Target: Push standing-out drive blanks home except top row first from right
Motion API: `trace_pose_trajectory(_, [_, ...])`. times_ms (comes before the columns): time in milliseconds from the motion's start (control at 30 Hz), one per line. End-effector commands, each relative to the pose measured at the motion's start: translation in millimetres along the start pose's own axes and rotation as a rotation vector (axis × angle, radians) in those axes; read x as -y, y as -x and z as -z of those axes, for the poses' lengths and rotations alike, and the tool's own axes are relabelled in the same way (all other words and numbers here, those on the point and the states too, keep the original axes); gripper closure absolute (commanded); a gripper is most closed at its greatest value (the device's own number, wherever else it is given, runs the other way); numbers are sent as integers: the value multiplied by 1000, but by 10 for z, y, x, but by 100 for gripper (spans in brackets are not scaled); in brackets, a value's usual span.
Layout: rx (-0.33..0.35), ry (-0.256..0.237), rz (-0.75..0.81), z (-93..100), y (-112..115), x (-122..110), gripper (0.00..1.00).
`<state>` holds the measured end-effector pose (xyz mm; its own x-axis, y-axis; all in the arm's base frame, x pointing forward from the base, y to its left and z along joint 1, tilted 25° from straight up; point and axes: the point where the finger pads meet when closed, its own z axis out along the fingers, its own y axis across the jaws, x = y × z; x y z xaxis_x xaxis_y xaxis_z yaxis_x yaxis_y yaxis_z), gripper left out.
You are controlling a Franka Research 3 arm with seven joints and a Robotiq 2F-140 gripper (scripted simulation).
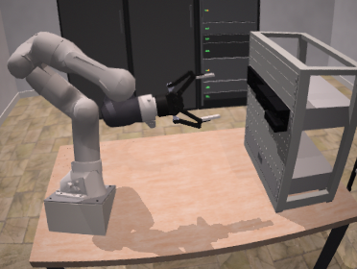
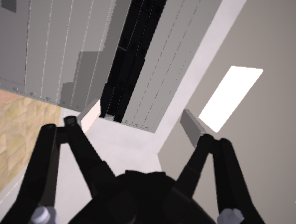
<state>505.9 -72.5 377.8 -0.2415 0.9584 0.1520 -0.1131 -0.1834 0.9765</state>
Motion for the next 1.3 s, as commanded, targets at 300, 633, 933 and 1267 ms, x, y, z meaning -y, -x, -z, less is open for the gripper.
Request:
trace_pose_trajectory(300, [52,-55,-181,102,68,264,0])
trace_pose_trajectory(633, [72,-72,-234,145,84,361,0])
trace_pose_trajectory(933, [82,-80,-263,168,90,412,0])
trace_pose_trajectory(1267, [84,-82,-269,173,91,423,0])
